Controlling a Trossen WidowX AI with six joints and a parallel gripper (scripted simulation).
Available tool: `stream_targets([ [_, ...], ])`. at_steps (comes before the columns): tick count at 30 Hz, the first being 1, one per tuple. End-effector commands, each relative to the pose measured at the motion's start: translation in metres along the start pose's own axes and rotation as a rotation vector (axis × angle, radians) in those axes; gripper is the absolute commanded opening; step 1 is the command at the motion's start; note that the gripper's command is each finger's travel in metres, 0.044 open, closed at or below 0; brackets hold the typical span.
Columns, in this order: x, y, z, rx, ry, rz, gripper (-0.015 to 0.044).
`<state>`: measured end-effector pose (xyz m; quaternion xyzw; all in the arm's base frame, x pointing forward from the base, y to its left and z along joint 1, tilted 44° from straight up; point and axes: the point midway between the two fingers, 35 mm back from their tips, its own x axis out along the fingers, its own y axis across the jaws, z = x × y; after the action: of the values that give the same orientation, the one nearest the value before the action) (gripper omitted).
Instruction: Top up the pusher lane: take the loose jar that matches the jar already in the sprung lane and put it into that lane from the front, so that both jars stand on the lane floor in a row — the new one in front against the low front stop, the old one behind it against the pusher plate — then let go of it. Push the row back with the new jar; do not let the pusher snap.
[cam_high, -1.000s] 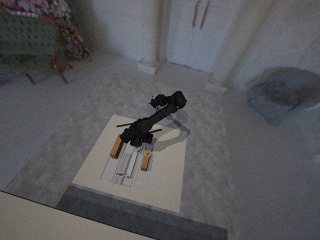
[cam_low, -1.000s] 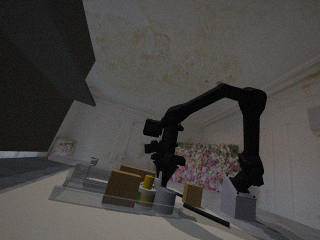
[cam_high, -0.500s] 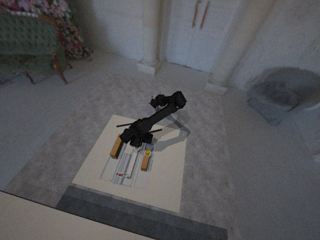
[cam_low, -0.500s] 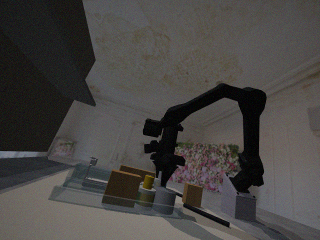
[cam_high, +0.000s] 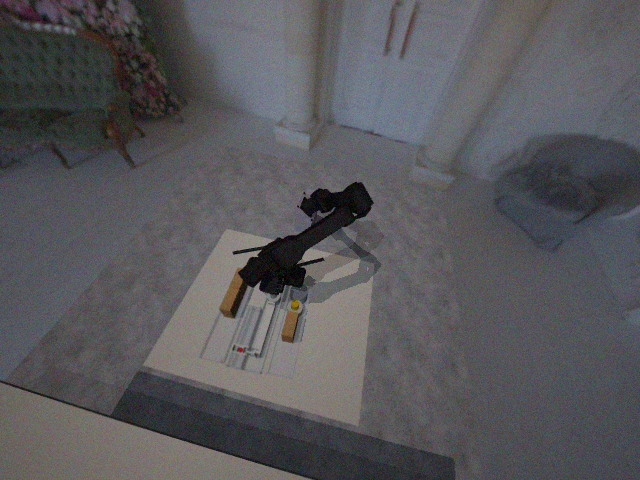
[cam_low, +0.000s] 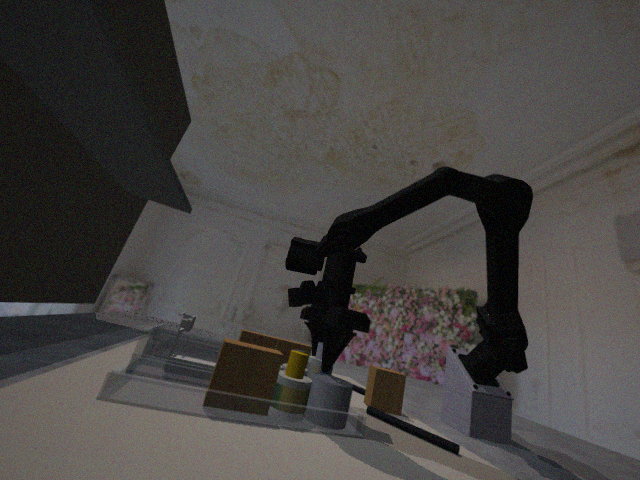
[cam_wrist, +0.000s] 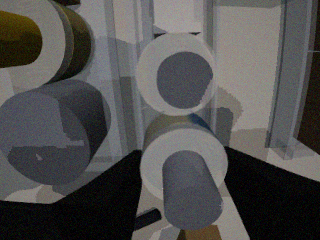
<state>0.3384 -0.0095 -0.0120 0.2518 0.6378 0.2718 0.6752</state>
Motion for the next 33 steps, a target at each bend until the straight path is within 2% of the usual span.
stream_targets([
  [1, -0.0031, 0.0000, 0.0077, -0.013, -0.024, -0.002, 0.0000],
  [33, -0.0017, 0.0000, 0.0110, -0.014, -0.024, -0.002, 0.0000],
])
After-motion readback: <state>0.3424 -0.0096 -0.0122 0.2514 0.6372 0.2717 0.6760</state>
